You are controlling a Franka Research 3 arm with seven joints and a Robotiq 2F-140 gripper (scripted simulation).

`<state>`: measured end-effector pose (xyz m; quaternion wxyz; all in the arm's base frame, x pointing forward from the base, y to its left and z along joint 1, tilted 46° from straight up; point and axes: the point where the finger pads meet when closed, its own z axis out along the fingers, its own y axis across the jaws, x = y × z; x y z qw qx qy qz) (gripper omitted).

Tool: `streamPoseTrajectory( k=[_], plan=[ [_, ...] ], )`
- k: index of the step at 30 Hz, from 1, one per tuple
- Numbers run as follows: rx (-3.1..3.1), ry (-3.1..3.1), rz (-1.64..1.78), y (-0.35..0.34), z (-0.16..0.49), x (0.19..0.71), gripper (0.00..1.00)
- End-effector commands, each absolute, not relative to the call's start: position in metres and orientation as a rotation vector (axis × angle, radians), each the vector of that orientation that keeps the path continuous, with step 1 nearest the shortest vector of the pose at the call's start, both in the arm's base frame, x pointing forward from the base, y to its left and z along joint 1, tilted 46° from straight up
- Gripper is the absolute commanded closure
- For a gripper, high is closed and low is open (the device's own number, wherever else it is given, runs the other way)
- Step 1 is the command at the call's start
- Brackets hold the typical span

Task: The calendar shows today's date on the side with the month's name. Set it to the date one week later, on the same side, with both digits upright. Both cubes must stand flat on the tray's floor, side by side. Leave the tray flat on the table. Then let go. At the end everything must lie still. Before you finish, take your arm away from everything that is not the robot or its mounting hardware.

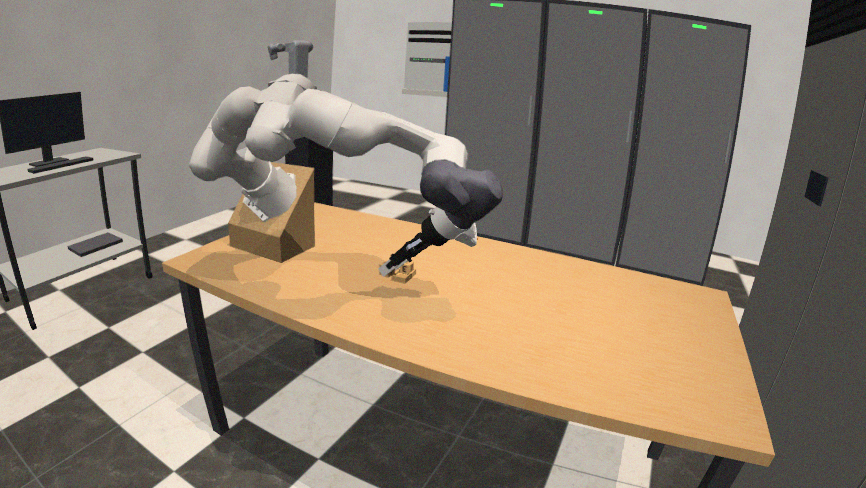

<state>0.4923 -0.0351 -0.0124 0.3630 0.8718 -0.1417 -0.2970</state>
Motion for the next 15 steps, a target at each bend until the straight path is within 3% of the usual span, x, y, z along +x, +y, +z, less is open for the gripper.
streamPoseTrajectory(
  k=[1, 15],
  plan=[
    [2.247, -0.360, -0.762, -0.042, -0.018, 0.495, 0.83],
    [2.247, -0.360, -0.762, -0.057, -0.032, 0.497, 0.83]
  ],
)
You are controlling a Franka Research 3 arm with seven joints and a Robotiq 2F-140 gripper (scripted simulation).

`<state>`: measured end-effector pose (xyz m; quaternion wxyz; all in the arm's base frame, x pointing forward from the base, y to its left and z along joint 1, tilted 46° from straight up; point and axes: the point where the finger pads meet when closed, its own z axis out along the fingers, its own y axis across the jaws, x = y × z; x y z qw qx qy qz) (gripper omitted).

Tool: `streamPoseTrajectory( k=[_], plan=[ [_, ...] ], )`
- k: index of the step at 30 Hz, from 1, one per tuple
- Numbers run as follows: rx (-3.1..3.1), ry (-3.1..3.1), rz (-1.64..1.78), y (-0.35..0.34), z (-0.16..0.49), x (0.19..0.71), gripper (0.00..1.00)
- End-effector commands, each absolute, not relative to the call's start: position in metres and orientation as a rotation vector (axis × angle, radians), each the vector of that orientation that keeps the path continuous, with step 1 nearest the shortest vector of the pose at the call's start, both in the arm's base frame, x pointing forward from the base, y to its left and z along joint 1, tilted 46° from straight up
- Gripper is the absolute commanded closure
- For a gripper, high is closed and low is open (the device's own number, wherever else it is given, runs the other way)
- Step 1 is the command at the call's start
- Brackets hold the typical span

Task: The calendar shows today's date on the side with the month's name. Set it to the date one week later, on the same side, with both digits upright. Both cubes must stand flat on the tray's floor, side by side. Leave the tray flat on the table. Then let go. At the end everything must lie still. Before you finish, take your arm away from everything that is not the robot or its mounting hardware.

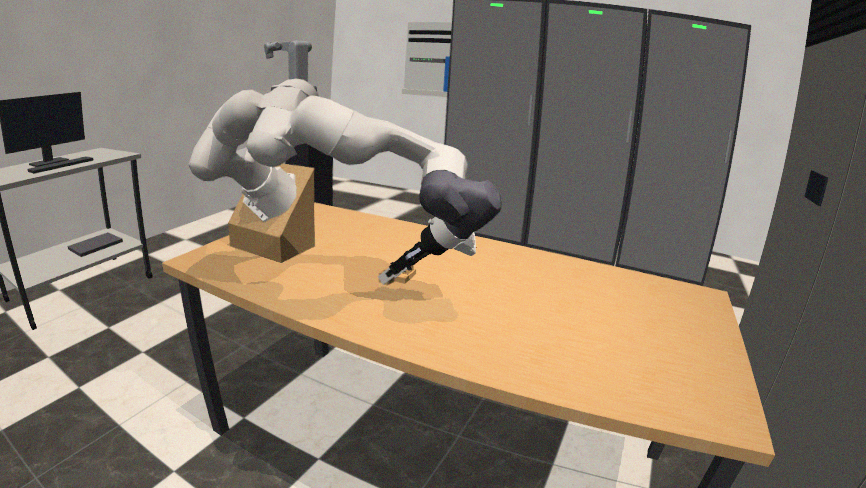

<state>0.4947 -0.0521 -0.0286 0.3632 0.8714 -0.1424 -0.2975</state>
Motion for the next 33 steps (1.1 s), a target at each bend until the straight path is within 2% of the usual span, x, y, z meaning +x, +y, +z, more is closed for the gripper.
streamPoseTrajectory(
  k=[1, 33],
  plan=[
    [2.247, -0.360, -0.762, -0.058, -0.033, 0.498, 0.83],
    [2.247, -0.360, -0.762, -0.069, -0.043, 0.499, 0.83]
  ],
)
